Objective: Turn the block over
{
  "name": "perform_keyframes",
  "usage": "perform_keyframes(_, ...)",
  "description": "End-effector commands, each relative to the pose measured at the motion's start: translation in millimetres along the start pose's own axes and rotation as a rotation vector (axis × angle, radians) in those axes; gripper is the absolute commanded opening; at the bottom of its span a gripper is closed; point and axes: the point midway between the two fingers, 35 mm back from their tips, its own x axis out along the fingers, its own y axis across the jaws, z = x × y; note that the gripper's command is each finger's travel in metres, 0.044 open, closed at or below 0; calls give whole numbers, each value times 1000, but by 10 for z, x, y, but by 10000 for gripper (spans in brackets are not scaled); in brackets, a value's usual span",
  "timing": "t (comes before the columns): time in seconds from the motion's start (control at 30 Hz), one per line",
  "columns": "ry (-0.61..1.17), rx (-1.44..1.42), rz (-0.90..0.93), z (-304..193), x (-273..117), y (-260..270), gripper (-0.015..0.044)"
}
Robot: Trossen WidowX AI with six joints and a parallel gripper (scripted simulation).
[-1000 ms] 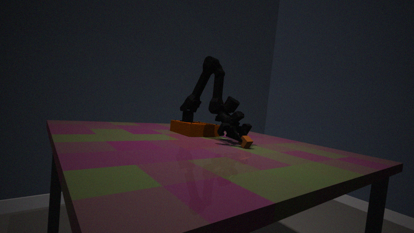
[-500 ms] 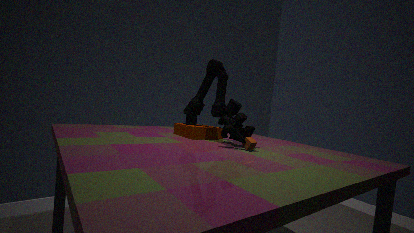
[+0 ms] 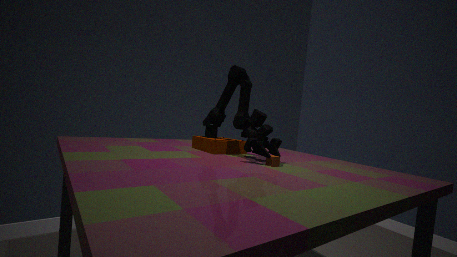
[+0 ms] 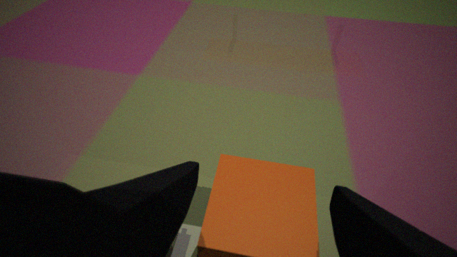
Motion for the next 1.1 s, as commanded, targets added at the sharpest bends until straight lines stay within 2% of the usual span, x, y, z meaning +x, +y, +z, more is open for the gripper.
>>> perform_keyframes(0.0,0,-4,-4,-3,-1,-6,368)
perform_keyframes(0.1,0,-4,-4,-3,-1,-6,440)
perform_keyframes(1.07,0,-4,-4,-3,-1,-6,440)
